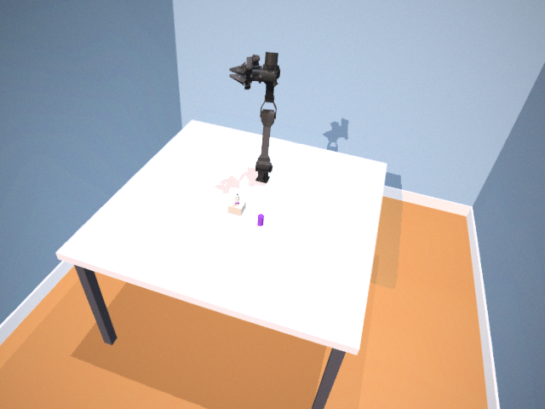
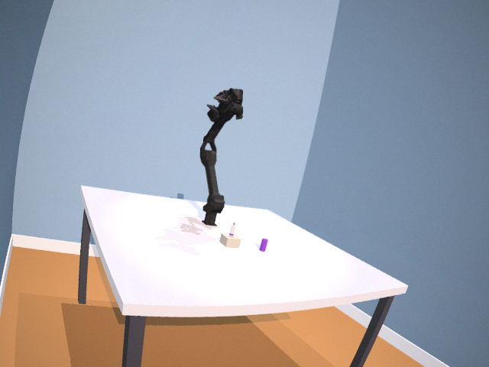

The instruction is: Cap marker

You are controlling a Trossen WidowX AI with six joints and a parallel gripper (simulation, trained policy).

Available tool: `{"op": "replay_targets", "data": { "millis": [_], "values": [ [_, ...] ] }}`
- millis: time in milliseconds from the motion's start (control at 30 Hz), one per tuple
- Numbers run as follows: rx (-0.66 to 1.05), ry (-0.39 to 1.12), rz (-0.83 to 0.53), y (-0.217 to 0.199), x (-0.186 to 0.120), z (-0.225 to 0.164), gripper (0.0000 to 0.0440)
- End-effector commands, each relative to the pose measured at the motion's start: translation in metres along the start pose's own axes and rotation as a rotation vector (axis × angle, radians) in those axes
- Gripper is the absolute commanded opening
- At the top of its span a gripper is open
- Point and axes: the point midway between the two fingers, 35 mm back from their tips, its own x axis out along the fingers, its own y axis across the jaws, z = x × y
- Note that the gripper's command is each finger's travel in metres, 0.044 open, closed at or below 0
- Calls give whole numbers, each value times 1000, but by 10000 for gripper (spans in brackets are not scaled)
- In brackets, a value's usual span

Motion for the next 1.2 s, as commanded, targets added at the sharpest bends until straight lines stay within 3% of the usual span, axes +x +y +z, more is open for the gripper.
{"op": "replay_targets", "data": {
  "millis": [0, 1167],
  "values": [
    [-11, 21, 15, 5, 1, -10, 240],
    [-82, 241, 129, 45, -10, -122, 296]
  ]
}}
